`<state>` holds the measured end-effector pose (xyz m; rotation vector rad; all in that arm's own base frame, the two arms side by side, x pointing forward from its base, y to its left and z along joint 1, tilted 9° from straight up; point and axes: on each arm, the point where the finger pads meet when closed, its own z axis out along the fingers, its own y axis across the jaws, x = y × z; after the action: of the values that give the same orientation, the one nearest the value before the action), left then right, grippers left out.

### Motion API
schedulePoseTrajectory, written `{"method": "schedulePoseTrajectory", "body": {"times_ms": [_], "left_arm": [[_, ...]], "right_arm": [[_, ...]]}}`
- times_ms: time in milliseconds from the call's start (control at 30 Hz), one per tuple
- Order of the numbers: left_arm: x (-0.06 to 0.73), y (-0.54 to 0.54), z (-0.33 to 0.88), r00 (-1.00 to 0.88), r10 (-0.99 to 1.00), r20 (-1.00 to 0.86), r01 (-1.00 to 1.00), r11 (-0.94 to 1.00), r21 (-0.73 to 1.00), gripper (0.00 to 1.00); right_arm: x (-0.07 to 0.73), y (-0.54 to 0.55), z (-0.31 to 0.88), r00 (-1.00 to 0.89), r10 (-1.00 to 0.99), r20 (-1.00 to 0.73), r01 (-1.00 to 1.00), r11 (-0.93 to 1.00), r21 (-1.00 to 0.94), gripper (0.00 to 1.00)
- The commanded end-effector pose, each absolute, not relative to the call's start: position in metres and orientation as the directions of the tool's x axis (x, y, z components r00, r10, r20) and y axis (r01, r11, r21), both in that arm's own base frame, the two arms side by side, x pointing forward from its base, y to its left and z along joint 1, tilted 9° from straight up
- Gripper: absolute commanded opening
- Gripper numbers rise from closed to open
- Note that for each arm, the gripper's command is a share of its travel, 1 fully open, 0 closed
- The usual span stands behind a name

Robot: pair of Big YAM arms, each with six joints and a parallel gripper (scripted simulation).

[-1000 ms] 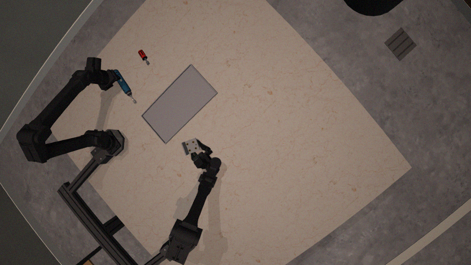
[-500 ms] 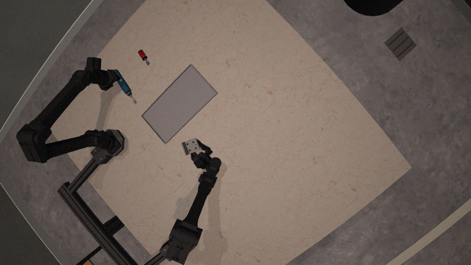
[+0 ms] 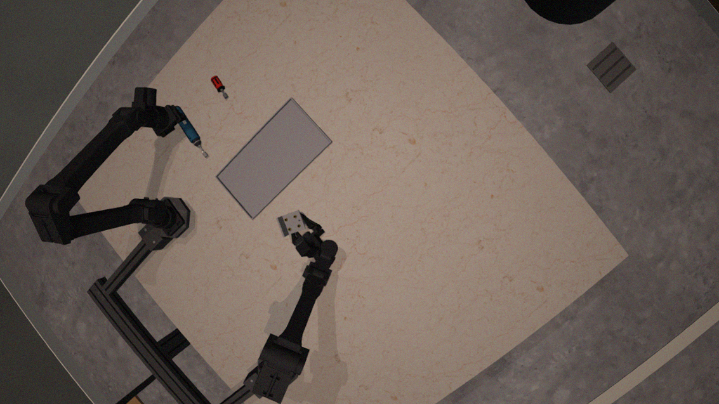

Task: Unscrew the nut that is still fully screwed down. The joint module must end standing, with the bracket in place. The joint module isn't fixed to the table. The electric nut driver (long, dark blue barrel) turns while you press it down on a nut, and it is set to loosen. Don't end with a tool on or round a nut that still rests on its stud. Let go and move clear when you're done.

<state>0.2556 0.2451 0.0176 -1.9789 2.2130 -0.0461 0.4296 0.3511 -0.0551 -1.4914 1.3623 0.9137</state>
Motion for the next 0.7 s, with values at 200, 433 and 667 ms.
{"method": "schedulePoseTrajectory", "body": {"times_ms": [200,433,667], "left_arm": [[0.257,0.24,-0.001,-0.133,-0.987,-0.093,-0.982,0.144,-0.124,0.65],[0.259,0.241,-0.012,-0.133,-0.987,-0.093,-0.982,0.144,-0.124,0.65],[0.259,0.242,-0.016,-0.13,-0.987,-0.093,-0.982,0.141,-0.123,0.65]], "right_arm": [[0.435,0.355,-0.048,0.145,-0.322,-0.935,-0.988,0.004,-0.155,0.59],[0.435,0.355,-0.048,0.145,-0.322,-0.935,-0.988,0.004,-0.155,0.59],[0.435,0.355,-0.048,0.145,-0.322,-0.935,-0.988,0.004,-0.155,0.59]]}}
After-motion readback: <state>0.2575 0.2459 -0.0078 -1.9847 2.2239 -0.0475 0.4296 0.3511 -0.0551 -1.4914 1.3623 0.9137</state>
